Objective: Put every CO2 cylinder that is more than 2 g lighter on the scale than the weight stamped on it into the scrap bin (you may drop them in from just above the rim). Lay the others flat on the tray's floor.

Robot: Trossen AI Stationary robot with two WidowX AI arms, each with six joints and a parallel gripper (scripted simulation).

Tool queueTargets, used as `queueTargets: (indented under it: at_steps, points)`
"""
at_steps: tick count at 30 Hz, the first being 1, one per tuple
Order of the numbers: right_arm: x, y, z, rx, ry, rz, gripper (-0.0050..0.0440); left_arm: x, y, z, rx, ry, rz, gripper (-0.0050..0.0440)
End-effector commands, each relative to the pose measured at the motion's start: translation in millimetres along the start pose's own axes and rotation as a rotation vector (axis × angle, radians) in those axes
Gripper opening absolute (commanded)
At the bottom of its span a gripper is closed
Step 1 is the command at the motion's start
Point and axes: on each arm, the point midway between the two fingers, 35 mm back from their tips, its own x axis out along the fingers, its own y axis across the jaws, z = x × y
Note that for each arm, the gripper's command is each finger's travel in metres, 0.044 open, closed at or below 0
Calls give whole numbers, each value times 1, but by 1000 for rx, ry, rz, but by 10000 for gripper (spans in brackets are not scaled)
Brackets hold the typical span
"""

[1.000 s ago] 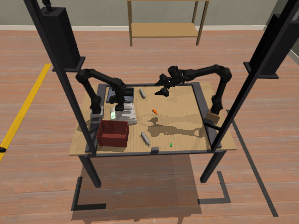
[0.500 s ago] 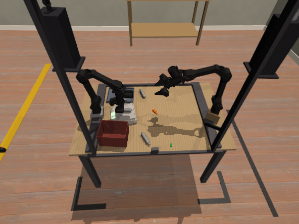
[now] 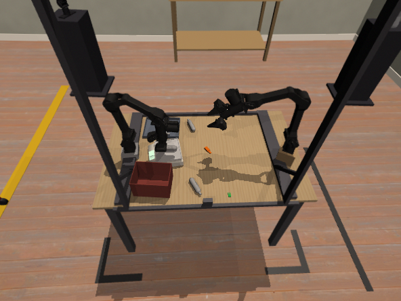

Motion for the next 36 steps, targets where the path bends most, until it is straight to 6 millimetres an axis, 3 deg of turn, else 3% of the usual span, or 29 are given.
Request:
queueTargets:
  at_steps: [1, 3, 8, 12, 18, 20, 24, 29, 36]
  points:
    - [-7, -1, 11, 1, -30, -2, 440, -5, 0, -5, 0, 23, 4, 72]
    - [-7, -1, 11, 1, -30, -2, 440, -5, 0, -5, 0, 23, 4, 72]
    - [-7, -1, 11, 1, -30, -2, 440, -5, 0, -5, 0, 23, 4, 192]
    - [-7, -1, 11, 1, -30, -2, 440, -5, 0, -5, 0, 23, 4, 195]
    - [-7, -1, 11, 1, -30, -2, 440, -35, 0, -6, 1, 40, 6, 339]
    - [-7, -1, 11, 1, -30, -2, 440, -35, 0, -6, 1, 40, 6, 339]
    - [-7, -1, 11, 1, -30, -2, 440, -63, 0, -4, 0, 40, 6, 435]
    - [-7, -1, 11, 1, -30, -2, 440, -61, 2, 1, -61, 36, 6, 440]
    - [-7, -1, 11, 1, -30, -2, 440, -62, 6, 16, -363, 60, 12, 440]
